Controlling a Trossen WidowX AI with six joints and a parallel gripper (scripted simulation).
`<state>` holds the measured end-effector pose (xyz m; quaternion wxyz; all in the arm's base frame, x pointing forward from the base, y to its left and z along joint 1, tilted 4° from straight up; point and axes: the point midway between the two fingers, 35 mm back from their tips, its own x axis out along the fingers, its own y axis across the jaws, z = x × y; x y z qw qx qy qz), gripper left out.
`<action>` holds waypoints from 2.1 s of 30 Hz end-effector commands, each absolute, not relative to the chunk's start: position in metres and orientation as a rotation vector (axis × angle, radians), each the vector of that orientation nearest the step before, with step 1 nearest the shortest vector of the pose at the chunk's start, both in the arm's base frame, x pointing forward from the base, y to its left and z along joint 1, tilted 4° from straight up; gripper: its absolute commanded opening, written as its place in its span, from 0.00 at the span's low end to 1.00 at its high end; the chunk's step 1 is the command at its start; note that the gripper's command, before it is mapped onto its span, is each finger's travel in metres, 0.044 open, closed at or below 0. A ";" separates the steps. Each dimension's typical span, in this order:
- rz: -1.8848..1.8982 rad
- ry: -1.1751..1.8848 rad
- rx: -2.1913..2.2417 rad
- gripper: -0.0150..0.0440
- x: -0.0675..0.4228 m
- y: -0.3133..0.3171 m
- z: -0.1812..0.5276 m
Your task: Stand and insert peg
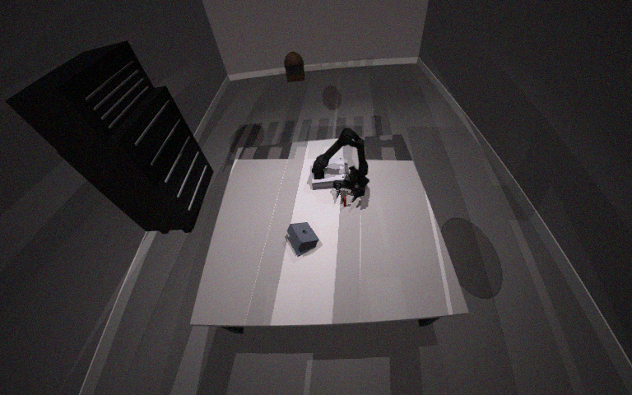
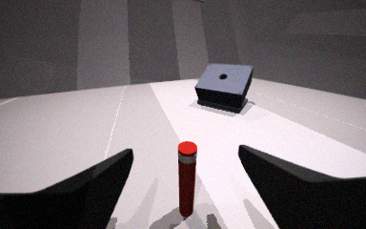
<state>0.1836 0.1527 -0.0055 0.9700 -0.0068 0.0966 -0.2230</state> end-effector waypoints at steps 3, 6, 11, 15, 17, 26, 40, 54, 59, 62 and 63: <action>-0.446 0.200 -0.018 1.00 0.188 0.166 0.042; -0.442 0.204 -0.026 1.00 0.190 0.169 0.087; -0.437 0.209 -0.039 1.00 0.189 0.160 0.152; -0.437 0.210 -0.040 1.00 0.189 0.160 0.154; -0.437 0.210 -0.040 1.00 0.189 0.160 0.154; -0.545 0.315 -0.055 1.00 0.191 0.144 0.143; -0.771 0.720 -0.043 1.00 0.190 0.115 0.108; -0.760 1.181 0.088 1.00 0.189 0.117 0.079; -0.683 1.327 0.162 1.00 0.193 0.125 0.074; -0.620 1.403 0.211 1.00 0.197 0.130 0.073; -0.596 1.426 0.228 1.00 0.198 0.132 0.073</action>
